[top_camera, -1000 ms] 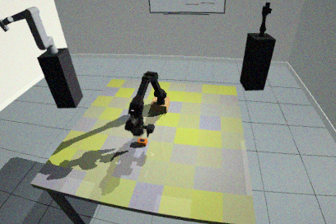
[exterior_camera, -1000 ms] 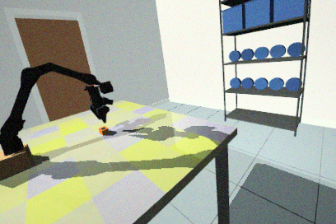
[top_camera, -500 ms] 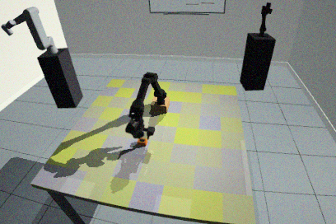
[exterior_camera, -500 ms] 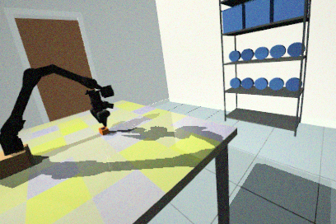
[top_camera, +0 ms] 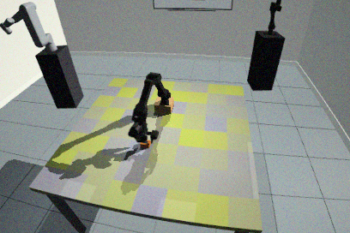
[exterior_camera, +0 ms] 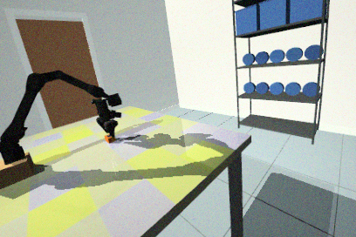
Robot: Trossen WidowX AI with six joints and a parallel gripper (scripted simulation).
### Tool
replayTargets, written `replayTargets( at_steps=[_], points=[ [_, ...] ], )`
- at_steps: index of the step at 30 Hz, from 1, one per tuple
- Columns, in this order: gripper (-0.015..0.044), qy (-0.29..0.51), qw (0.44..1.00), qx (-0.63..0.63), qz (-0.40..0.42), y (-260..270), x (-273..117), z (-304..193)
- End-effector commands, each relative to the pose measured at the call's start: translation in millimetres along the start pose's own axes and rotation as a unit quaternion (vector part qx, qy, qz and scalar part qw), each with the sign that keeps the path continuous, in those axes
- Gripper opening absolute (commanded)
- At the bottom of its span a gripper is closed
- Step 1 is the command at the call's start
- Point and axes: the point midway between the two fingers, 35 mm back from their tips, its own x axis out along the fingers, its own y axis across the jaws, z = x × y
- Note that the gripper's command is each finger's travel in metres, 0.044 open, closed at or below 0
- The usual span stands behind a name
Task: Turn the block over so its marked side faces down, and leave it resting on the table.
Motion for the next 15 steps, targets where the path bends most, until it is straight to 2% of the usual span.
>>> replayTargets(
  at_steps=[1,10,15],
  points=[
    [0.044,0.011,1.0,-0.001,-0.001,-0.4,12.7,-5.1],
    [0.044,0.011,1.0,-0.001,-0.001,-0.3,18.4,-5.5],
    [0.0309,0.011,1.0,-0.001,-0.001,-0.3,18.4,-5.5]
  ],
)
